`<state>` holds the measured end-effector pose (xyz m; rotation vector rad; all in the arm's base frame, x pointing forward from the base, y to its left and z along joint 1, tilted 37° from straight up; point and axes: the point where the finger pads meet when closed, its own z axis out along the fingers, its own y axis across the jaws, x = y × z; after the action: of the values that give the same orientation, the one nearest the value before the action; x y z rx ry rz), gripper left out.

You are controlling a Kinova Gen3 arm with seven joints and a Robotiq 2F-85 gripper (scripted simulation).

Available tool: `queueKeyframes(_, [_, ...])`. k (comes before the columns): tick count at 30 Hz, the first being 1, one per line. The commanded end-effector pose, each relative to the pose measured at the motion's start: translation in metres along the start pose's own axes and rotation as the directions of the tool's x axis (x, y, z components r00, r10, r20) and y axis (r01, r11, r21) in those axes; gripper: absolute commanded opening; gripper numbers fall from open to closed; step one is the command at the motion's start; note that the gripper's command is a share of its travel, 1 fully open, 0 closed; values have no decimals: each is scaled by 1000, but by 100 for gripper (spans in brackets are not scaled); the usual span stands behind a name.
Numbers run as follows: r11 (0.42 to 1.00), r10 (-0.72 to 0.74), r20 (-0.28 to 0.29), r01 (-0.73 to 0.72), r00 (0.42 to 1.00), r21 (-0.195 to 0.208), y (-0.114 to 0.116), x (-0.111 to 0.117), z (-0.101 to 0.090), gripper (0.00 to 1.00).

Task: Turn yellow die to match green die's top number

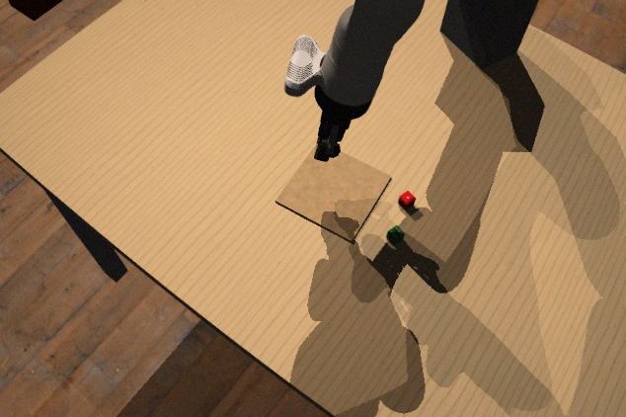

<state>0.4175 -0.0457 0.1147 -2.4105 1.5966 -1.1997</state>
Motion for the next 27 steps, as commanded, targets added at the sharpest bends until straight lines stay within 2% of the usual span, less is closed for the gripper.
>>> queueKeyframes(1, [1000,-29,-14,29,999,2,-1,-16,0,15])
queueKeyframes(6, [1000,-29,-124,30,992,4,-1,-18,0,15])
queueKeyframes(11, [1000,-27,-267,29,963,4,-1,-20,1,15])
queueKeyframes(13, [1000,-27,-267,29,963,4,-1,-20,1,15])
queueKeyframes(15, [1000,-26,-335,29,942,4,-1,-21,1,15])
queueKeyframes(19, [1000,-24,-481,31,877,6,-1,-23,1,15])
queueKeyframes(22, [1000,-21,-592,31,806,6,-1,-24,2,15])
queueKeyframes(27, [999,-18,-717,36,696,10,-1,-26,0,15])
